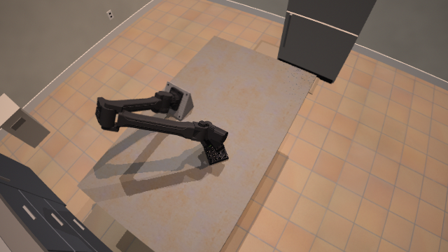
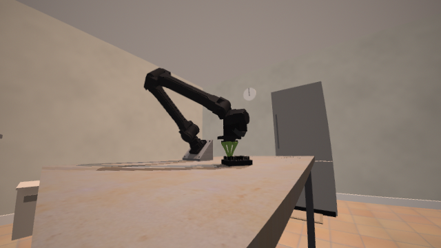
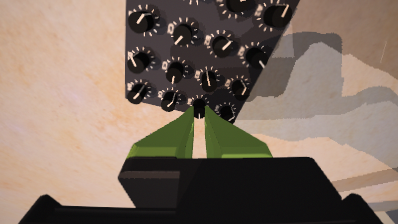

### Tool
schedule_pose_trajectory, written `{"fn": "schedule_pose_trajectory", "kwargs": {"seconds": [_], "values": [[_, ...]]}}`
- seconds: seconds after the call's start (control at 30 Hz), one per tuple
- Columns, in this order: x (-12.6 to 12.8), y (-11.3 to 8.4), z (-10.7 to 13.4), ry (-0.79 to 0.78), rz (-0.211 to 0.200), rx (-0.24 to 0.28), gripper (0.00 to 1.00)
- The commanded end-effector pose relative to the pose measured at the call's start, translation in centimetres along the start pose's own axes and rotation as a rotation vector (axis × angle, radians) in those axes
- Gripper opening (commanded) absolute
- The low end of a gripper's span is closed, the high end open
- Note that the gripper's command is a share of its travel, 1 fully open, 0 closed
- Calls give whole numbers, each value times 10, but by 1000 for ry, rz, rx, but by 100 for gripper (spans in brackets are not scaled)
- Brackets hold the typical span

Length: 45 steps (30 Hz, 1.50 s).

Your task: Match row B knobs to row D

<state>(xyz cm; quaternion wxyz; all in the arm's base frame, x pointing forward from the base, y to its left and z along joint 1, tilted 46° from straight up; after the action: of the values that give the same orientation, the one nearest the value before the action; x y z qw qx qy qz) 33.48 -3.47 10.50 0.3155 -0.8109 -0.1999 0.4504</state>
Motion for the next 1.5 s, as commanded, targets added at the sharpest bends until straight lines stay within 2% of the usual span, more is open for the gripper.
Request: {"fn": "schedule_pose_trajectory", "kwargs": {"seconds": [0.0, 0.17, 0.23, 0.73, 0.8, 1.3, 1.47], "values": [[3, 1, -3, -118, -6, -1, 8], [3, 1, -3, -240, -6, -1, 8], [3, 1, -3, -240, -6, -1, 8], [3, 1, -3, -633, -7, -2, 8], [3, 1, -3, -633, -7, -2, 8], [3, 1, -3, -1001, -7, -3, 8], [3, 1, -3, -1062, -7, -3, 8]]}}
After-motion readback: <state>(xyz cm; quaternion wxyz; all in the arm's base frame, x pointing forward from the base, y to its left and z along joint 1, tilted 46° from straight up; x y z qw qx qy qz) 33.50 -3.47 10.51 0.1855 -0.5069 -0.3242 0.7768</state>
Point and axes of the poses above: the point where the finger pads meet when closed, its own y axis out along the fingers, its own x axis across the jaws, z = x × y, the point moved 8 cm from there along -y, back along the fingers, and after that the axes turned 13 degrees about y, right-handed, at the moved point
